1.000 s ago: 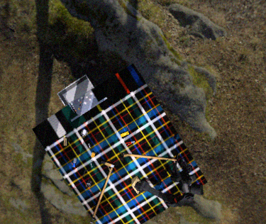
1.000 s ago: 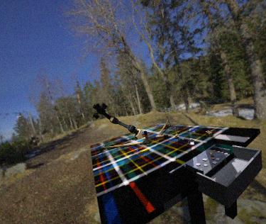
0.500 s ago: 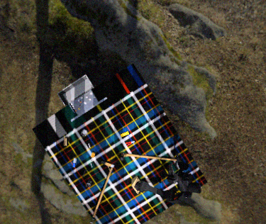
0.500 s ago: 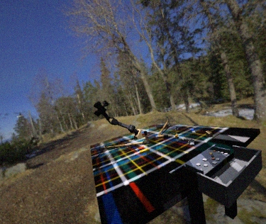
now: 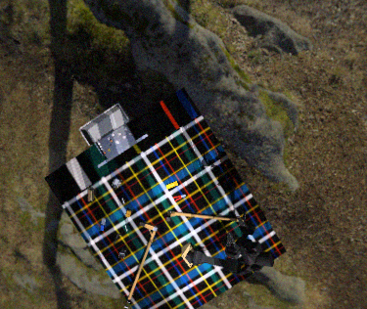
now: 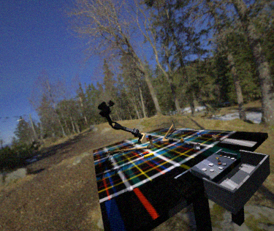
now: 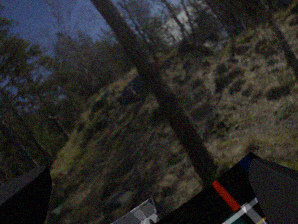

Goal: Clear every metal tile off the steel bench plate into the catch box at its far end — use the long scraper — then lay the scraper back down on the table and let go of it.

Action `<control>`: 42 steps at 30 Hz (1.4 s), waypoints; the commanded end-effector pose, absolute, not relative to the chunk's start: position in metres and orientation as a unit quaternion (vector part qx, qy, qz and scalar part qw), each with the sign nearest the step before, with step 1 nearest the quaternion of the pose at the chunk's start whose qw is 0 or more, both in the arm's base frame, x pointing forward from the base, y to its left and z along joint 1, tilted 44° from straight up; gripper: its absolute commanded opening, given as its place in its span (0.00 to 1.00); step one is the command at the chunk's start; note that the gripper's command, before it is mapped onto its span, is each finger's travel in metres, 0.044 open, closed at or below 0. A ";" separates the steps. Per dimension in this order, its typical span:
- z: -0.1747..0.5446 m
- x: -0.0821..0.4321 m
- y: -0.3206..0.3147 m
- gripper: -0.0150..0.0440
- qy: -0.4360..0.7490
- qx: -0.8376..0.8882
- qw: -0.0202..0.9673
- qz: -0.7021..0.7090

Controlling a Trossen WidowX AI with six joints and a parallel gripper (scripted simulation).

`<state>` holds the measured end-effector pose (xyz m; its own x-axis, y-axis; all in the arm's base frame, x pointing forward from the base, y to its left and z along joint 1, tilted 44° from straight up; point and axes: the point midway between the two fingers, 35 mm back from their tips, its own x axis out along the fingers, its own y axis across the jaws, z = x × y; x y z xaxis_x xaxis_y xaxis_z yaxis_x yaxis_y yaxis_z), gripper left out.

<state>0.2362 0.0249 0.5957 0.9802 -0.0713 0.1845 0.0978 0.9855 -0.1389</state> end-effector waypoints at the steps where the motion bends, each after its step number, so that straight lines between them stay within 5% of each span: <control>1: 0.592 0.244 0.038 1.00 -0.087 -0.079 0.993 -0.026; 42: 0.583 0.246 0.203 1.00 -0.119 -0.079 0.975 0.172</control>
<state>0.2482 0.1900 0.5876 0.9195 0.3318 0.2110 -0.2961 0.9373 -0.1837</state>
